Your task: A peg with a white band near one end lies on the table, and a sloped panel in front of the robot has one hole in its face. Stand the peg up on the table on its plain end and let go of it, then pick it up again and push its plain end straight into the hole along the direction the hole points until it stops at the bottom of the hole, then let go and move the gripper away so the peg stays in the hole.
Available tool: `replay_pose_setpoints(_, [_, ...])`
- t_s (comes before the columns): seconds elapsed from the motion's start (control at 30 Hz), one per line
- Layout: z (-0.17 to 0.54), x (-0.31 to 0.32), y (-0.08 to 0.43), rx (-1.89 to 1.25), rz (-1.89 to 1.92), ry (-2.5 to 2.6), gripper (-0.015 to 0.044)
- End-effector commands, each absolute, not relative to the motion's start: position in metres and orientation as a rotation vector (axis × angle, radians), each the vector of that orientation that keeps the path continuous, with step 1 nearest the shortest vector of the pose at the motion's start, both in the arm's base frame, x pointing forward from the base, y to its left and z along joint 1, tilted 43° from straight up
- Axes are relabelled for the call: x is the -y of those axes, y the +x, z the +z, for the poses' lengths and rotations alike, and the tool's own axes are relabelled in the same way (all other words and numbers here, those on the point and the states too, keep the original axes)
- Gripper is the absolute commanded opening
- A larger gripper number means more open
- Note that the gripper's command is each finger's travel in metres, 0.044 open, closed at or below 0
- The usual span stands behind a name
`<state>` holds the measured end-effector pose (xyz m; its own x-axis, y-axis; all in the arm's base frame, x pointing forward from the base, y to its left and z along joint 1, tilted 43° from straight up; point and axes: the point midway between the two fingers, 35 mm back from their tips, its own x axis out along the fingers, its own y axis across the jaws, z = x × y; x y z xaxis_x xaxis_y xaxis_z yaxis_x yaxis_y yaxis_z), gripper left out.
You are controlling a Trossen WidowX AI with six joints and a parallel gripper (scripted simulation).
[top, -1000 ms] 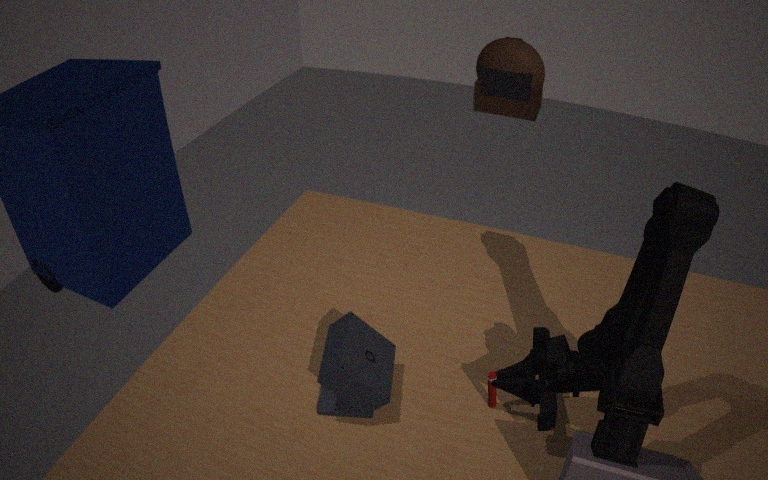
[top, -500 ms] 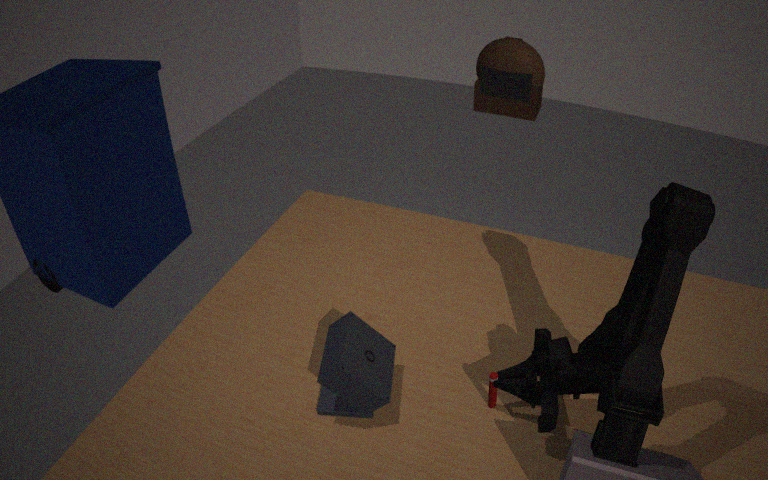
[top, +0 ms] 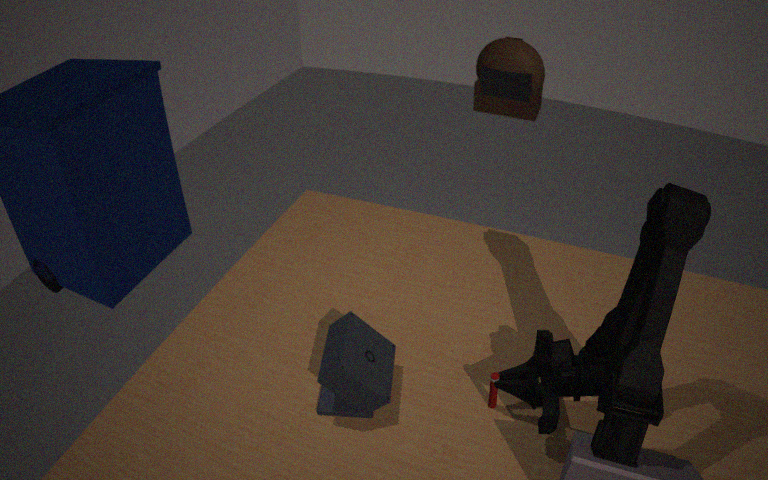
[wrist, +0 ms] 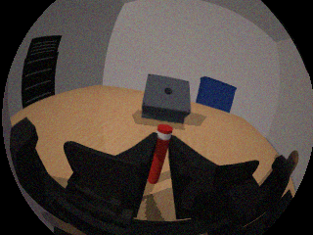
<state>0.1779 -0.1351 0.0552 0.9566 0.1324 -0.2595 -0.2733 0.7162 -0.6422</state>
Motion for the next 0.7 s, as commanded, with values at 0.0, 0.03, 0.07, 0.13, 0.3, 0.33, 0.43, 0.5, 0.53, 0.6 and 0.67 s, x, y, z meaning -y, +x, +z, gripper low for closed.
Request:
replay_pose_setpoints(0.0, [0.0539, 0.1365, 0.1768, -0.204, 0.226, -0.740, 0.0049])
replay_pose_setpoints(0.03, [0.0541, 0.1362, 0.1770, -0.203, 0.226, -0.740, 0.0049])
replay_pose_setpoints(0.07, [0.0543, 0.1361, 0.1771, -0.202, 0.226, -0.740, 0.0049])
replay_pose_setpoints(0.13, [0.0553, 0.1353, 0.1776, -0.196, 0.226, -0.737, 0.0075])
replay_pose_setpoints(0.3, [0.0553, 0.1353, 0.1776, -0.196, 0.226, -0.737, 0.0130])
replay_pose_setpoints(0.33, [0.0553, 0.1353, 0.1776, -0.196, 0.226, -0.737, 0.0130])
replay_pose_setpoints(0.43, [0.0553, 0.1353, 0.1776, -0.196, 0.226, -0.737, 0.0130])
replay_pose_setpoints(0.5, [0.0553, 0.1353, 0.1776, -0.196, 0.226, -0.737, 0.0130])
replay_pose_setpoints(0.53, [0.0553, 0.1353, 0.1776, -0.196, 0.226, -0.737, 0.0130])
replay_pose_setpoints(0.6, [0.0553, 0.1353, 0.1776, -0.196, 0.226, -0.737, 0.0130])
replay_pose_setpoints(0.67, [0.0553, 0.1353, 0.1776, -0.196, 0.226, -0.737, 0.0130])
